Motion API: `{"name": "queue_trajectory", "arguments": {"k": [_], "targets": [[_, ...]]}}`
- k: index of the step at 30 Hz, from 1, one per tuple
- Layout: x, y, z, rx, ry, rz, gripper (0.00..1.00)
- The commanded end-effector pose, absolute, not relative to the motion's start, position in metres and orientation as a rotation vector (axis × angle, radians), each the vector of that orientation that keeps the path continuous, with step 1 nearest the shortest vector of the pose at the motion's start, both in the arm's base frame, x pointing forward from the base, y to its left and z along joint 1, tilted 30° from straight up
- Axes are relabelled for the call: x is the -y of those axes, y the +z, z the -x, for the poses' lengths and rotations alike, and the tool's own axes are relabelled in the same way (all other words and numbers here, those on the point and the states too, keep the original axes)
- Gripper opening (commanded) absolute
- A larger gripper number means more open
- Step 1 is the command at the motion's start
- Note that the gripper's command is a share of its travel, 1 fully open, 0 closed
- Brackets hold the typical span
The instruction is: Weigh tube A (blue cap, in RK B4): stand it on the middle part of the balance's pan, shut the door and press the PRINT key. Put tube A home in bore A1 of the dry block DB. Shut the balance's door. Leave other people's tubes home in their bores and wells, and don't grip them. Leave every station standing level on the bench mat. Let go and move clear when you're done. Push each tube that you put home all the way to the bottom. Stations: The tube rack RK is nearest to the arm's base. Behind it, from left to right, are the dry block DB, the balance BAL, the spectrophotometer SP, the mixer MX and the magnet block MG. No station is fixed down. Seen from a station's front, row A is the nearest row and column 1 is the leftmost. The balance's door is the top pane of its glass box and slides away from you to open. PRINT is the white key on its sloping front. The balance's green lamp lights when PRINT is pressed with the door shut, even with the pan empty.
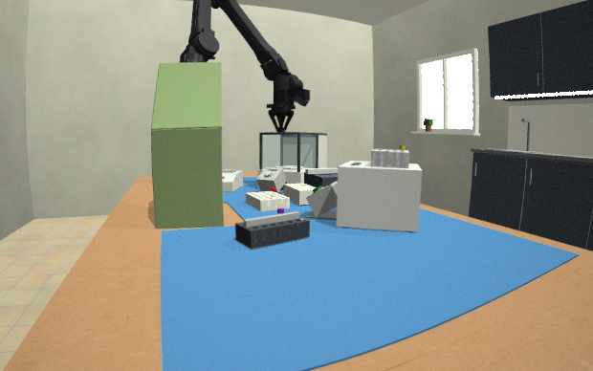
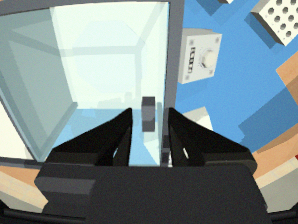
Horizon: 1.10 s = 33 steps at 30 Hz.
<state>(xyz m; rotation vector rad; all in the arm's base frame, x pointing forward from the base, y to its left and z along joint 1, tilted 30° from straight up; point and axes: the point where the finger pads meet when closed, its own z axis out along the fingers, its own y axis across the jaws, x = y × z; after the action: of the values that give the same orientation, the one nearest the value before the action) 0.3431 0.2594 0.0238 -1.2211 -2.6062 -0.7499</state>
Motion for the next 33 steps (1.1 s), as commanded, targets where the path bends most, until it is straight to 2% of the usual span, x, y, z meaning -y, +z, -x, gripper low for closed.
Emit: {"name": "queue_trajectory", "arguments": {"k": [1,33], "targets": [[-0.263,0.029,-0.350,2.612,-0.765,1.221,0.30],[-0.244,0.072,-0.359,2.624,-0.804,1.222,0.30]]}}
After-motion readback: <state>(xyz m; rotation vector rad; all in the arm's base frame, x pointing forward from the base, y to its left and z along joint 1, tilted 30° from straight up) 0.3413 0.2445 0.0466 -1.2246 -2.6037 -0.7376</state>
